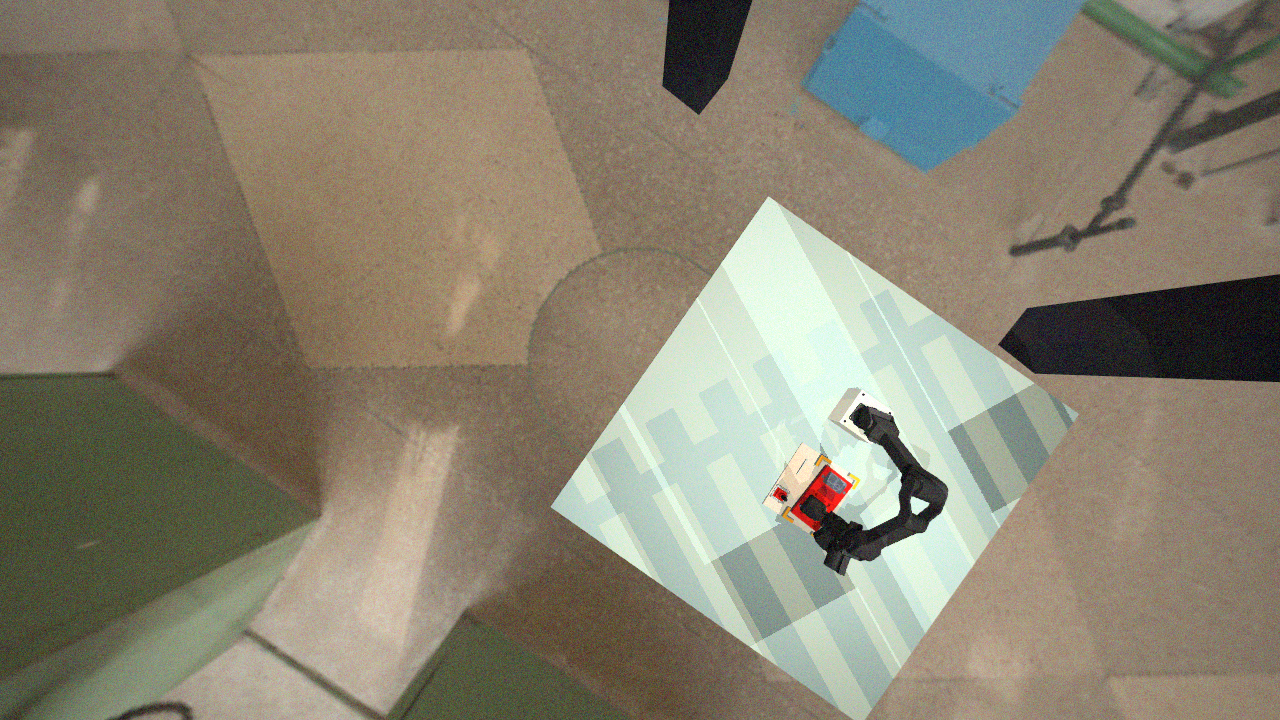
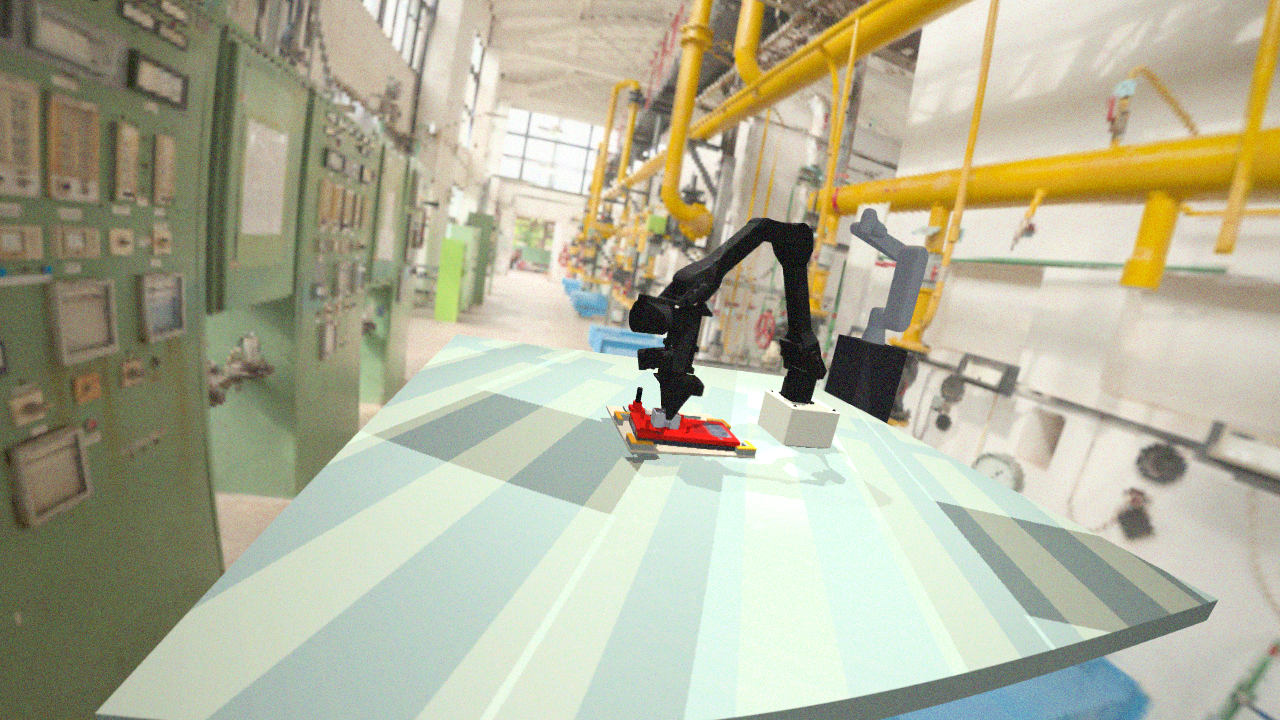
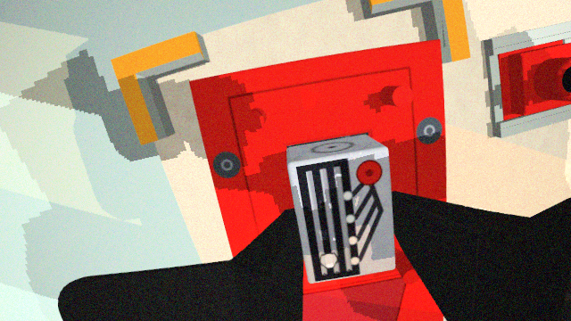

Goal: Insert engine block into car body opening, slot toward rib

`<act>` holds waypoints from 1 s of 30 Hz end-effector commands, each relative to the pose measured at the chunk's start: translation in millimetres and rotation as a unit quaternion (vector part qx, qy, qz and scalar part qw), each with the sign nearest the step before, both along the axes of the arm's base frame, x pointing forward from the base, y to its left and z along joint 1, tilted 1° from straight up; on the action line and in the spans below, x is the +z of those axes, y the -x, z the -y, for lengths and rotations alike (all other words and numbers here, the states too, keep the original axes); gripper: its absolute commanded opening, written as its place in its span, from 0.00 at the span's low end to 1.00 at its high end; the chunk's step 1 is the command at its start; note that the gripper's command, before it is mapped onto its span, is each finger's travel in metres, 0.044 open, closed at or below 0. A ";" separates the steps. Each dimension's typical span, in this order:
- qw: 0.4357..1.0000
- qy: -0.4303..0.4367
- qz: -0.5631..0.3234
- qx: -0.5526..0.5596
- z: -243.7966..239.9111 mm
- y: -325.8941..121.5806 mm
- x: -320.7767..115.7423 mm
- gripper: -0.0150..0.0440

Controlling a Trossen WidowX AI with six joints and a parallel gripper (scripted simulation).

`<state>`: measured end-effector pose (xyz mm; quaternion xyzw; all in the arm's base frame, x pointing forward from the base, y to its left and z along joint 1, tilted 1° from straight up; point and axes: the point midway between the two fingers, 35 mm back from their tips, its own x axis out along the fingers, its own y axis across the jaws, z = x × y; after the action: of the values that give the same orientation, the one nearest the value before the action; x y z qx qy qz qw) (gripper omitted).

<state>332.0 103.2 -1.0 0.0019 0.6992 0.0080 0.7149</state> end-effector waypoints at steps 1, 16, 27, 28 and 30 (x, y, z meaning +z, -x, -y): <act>1.000 -0.002 -0.001 -0.001 -0.4 0.8 -1.9 0.52; 1.000 0.000 0.000 0.000 0.0 0.0 -1.9 0.83; 1.000 0.000 0.000 0.000 0.0 0.0 -1.9 1.00; 1.000 0.000 0.000 0.000 0.0 0.0 -1.9 1.00; 1.000 0.000 0.000 0.000 0.0 0.0 -1.9 1.00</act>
<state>332.0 103.3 -2.9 0.0021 0.6991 0.0081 0.7150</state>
